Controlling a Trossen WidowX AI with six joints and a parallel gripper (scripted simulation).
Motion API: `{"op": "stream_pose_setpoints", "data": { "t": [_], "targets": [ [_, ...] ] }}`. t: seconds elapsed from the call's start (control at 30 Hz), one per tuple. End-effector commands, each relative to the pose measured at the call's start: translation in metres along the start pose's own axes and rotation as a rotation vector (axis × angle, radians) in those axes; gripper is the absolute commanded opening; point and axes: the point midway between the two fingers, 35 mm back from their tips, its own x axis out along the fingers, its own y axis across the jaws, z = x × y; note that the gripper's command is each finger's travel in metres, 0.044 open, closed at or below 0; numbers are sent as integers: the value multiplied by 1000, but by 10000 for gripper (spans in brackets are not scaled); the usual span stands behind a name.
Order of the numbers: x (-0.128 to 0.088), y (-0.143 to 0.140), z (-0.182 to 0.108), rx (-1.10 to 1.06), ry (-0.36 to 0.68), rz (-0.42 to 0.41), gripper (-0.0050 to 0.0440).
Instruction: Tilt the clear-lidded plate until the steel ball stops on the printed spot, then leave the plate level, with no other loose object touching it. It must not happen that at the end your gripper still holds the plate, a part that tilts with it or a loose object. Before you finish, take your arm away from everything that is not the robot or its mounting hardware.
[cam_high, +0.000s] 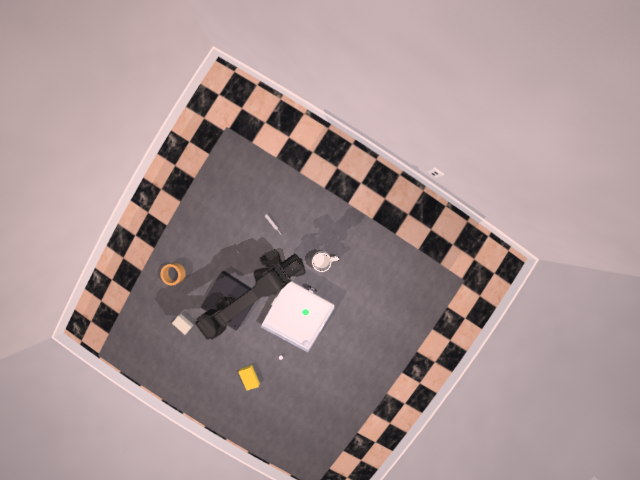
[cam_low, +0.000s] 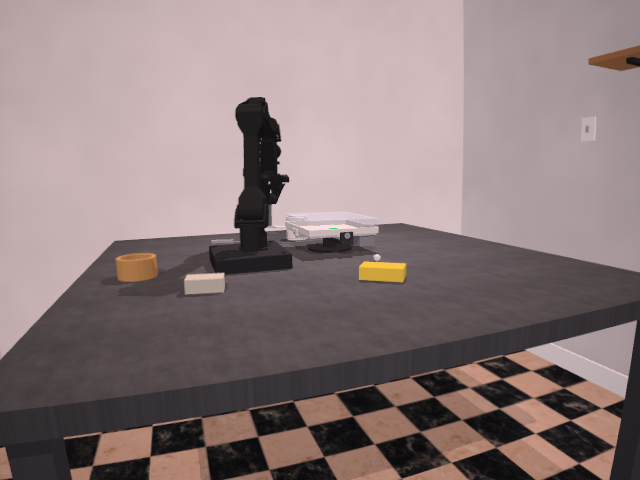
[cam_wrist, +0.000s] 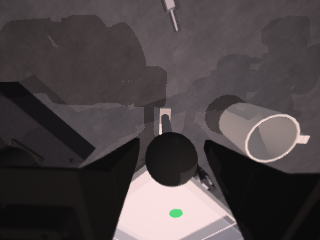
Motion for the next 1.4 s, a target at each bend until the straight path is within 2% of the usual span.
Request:
{"op": "stream_pose_setpoints", "data": {
  "t": [0.0,0.4,0.43,1.37],
  "targets": [
    [7,2,-1,-5,2,6,300],
    [14,3,-1,-5,2,6,300],
    [14,3,-1,-5,2,6,150],
    [22,1,2,-6,26,6,150]
  ]
}}
